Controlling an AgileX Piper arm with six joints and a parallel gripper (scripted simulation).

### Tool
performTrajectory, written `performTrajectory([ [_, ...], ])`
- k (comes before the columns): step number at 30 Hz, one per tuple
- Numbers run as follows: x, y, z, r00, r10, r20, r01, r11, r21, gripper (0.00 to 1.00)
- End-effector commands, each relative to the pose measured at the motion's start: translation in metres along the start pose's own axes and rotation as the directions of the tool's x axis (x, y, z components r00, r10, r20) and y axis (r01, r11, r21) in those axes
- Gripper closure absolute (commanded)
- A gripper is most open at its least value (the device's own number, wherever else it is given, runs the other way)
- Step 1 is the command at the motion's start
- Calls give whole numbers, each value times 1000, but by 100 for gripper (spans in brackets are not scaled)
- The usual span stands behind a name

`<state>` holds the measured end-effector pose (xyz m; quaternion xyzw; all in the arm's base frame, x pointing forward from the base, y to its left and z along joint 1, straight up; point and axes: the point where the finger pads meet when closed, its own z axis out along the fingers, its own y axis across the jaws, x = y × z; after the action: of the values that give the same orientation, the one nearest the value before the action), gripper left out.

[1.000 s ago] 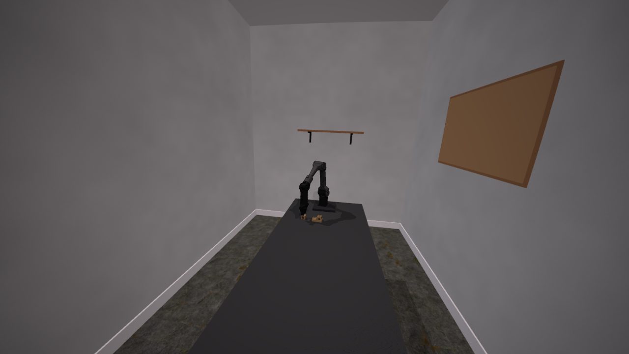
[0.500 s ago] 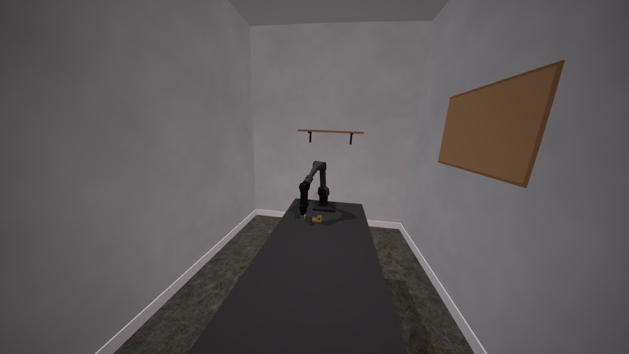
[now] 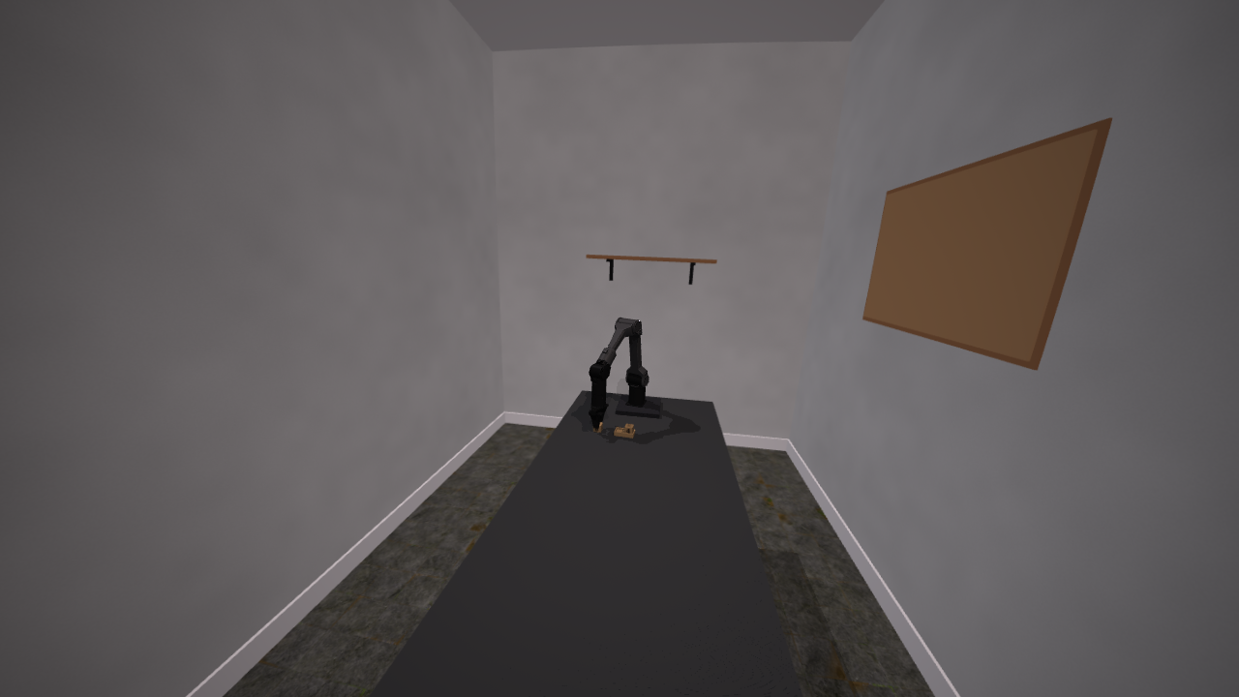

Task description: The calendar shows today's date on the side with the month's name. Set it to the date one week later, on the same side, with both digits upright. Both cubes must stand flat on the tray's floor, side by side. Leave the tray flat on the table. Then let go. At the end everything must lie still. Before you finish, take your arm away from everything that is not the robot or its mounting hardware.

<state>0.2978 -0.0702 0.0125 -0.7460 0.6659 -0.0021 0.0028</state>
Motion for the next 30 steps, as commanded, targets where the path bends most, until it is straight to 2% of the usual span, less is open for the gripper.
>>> performTrajectory([
  [1, 0, 1, 3, 1000, 1, 2, -1, 1000, -2, 38],
  [12, 0, 0, 16, 1000, 1, 2, -1, 1000, -1, 38],
  [30, 0, 0, 16, 1000, 1, 2, -1, 1000, 0, 38],
])
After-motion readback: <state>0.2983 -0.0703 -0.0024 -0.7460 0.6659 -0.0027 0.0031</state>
